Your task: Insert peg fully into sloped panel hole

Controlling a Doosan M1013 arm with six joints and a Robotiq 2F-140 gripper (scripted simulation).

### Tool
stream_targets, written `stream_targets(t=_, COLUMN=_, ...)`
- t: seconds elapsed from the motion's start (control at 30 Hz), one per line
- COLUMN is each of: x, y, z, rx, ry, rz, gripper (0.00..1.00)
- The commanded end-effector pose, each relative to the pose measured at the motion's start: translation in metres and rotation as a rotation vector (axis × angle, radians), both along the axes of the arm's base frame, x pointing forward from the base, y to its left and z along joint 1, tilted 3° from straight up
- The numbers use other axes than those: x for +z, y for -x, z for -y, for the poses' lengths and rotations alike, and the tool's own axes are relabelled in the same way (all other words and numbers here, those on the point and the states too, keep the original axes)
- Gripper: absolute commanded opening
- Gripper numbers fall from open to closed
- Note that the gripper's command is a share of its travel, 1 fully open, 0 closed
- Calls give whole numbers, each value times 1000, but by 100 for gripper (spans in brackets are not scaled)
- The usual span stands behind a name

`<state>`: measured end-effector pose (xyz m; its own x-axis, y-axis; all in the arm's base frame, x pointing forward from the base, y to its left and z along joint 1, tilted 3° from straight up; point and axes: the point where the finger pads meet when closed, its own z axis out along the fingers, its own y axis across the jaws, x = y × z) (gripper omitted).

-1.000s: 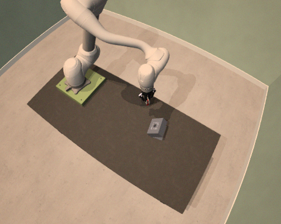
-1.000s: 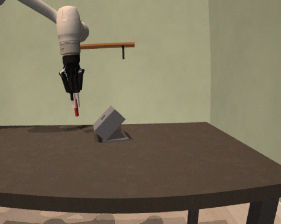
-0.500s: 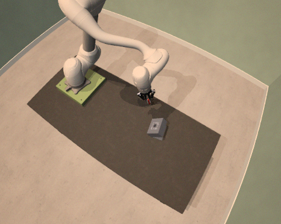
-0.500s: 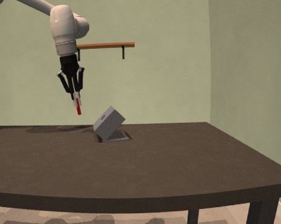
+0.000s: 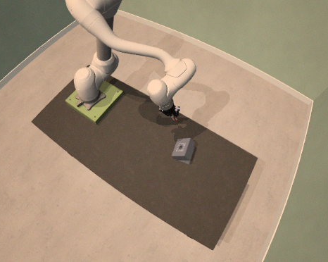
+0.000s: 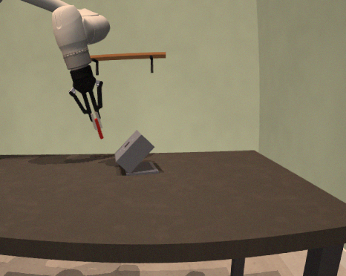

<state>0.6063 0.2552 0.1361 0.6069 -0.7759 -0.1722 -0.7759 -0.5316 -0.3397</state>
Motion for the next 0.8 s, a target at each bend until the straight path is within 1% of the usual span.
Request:
stream_targets(t=0.0, x=3, y=-2, z=7, rx=-49, ry=-21, rz=5, gripper=0)
stream_targets(t=0.1, x=5, y=-4, z=8, rx=-105, ry=-50, rz=2, gripper=0)
stream_targets(t=0.17, x=5, y=-4, z=8, rx=-105, ry=-50, rz=2, gripper=0)
stream_targets(t=0.67, x=16, y=-17, z=16, rx=-390, ry=-197, rz=-17, gripper=0)
stream_targets(t=0.77, x=17, y=-18, z=17, rx=-409, ry=-207, rz=-19, gripper=0)
